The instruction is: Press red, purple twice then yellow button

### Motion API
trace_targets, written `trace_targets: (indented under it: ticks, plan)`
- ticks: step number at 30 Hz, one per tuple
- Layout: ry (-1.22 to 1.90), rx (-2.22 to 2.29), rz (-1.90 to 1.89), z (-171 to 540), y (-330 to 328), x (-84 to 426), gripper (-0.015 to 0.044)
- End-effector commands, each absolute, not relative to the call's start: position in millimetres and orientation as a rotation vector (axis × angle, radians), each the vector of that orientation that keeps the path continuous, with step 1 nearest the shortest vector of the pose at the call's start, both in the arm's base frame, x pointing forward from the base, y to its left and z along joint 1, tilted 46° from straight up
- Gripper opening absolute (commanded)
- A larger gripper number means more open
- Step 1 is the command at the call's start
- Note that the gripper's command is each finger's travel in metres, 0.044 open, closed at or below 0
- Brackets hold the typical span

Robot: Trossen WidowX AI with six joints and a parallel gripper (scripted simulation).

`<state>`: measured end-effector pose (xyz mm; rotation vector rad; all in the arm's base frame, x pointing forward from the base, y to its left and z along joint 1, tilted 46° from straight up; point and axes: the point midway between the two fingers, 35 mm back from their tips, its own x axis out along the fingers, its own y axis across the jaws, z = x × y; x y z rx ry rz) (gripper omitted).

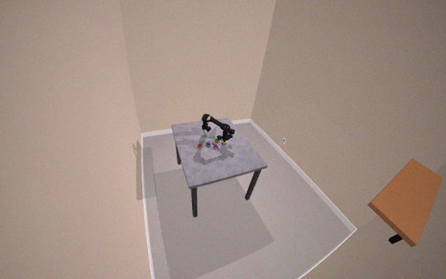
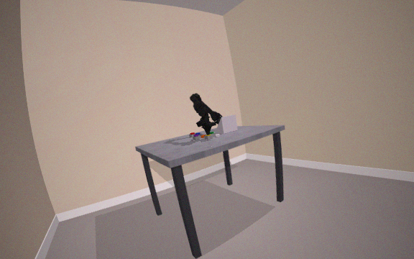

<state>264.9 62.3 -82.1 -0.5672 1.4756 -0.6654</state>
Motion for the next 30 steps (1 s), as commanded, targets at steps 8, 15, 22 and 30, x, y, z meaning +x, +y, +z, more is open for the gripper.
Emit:
trace_targets:
  ticks: [8, 15, 22, 30]
  plan:
    - [1.476, -0.568, -0.665, -80, 64, 265, 0.002]
    - [1.477, -0.573, -0.664, -58, 87, 265, 0.002]
    - [1.479, -0.567, -0.655, -69, 153, 264, 0.0204]
    - [1.479, -0.567, -0.658, -76, 193, 254, 0.0387]
